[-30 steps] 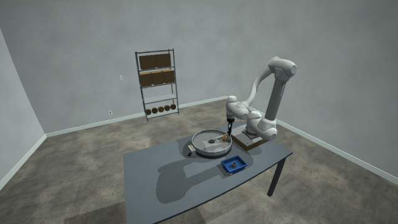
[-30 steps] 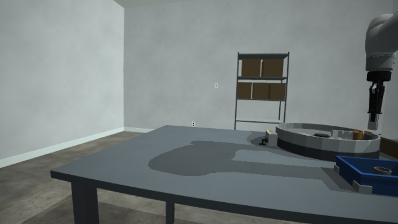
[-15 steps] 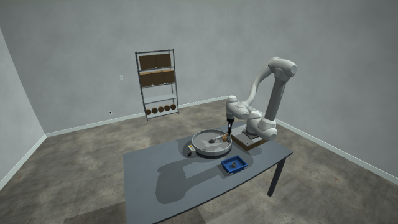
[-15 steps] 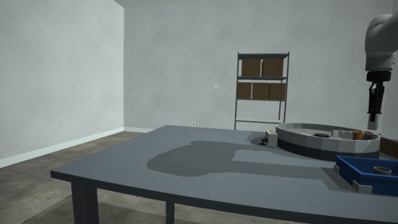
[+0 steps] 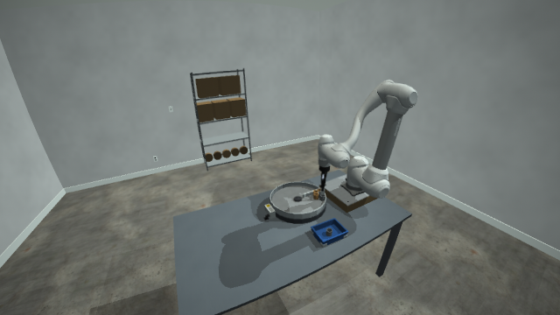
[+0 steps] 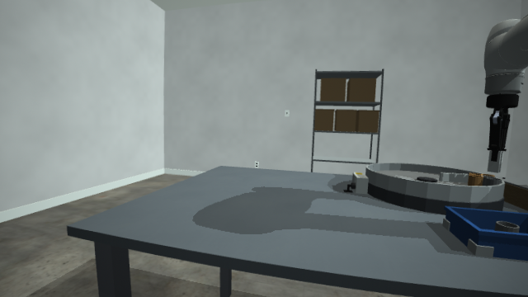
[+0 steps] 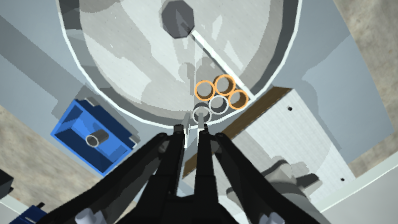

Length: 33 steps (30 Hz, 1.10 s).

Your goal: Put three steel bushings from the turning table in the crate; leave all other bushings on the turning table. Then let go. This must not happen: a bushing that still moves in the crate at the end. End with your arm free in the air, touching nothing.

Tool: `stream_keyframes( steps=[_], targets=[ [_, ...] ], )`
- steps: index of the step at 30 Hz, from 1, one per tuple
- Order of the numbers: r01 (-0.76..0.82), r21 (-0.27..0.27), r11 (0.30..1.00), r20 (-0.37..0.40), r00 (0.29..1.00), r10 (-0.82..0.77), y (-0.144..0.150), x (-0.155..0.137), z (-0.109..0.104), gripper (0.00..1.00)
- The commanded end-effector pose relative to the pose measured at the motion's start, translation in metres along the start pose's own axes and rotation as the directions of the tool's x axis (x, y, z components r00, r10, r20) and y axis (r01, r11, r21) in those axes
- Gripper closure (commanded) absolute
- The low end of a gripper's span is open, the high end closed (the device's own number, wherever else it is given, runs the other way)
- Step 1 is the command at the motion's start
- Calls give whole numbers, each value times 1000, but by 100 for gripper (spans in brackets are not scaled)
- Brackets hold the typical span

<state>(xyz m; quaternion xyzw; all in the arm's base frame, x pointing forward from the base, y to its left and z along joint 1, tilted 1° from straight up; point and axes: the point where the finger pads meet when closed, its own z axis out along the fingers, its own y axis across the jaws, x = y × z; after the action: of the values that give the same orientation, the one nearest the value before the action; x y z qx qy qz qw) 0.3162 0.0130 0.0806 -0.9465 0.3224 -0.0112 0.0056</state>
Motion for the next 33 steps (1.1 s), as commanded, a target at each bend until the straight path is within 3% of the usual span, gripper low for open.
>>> stream_keyframes(
  steps=[1, 6, 12, 33],
  targets=[
    [2, -1, 1000, 5, 1000, -2, 3, -2, -1, 90],
    [2, -1, 1000, 5, 1000, -2, 3, -2, 0, 90],
    [2, -1, 1000, 5, 1000, -2, 3, -2, 18, 90],
    [2, -1, 1000, 5, 1000, -2, 3, -2, 18, 90]
  ],
)
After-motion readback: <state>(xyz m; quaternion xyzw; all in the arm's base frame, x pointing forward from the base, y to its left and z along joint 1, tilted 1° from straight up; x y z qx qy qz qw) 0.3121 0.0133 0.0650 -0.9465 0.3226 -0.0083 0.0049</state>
